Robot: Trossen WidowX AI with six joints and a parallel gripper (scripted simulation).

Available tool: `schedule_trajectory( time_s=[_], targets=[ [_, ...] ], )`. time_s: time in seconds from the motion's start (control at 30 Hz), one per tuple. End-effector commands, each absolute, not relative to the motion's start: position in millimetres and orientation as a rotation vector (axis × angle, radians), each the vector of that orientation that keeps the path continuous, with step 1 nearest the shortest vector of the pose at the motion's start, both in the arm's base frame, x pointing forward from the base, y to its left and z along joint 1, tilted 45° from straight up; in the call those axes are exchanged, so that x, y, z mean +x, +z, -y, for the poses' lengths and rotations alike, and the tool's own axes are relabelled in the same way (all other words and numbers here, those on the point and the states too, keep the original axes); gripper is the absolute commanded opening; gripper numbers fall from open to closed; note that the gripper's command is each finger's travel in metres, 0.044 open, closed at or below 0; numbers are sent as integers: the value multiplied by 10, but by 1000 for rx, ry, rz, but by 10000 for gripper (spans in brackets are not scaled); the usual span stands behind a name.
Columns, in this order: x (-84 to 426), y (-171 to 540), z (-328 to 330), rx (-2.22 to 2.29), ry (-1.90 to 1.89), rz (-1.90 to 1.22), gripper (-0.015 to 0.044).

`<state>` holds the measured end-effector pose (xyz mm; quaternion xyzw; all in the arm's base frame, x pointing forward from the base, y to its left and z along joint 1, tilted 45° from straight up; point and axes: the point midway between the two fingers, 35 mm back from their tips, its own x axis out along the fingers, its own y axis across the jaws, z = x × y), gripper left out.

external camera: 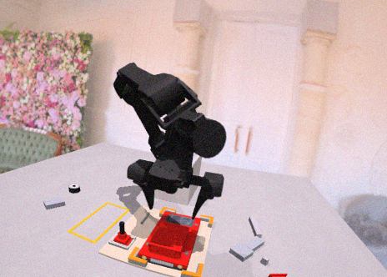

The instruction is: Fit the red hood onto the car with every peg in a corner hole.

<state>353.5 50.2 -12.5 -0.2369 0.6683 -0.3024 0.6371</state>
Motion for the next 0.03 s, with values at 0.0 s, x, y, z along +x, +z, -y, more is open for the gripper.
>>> schedule_trajectory(
  time_s=[0.0],
  targets=[
    [3532, -125, -505, -534, -694, -1527, 440]
  ],
)
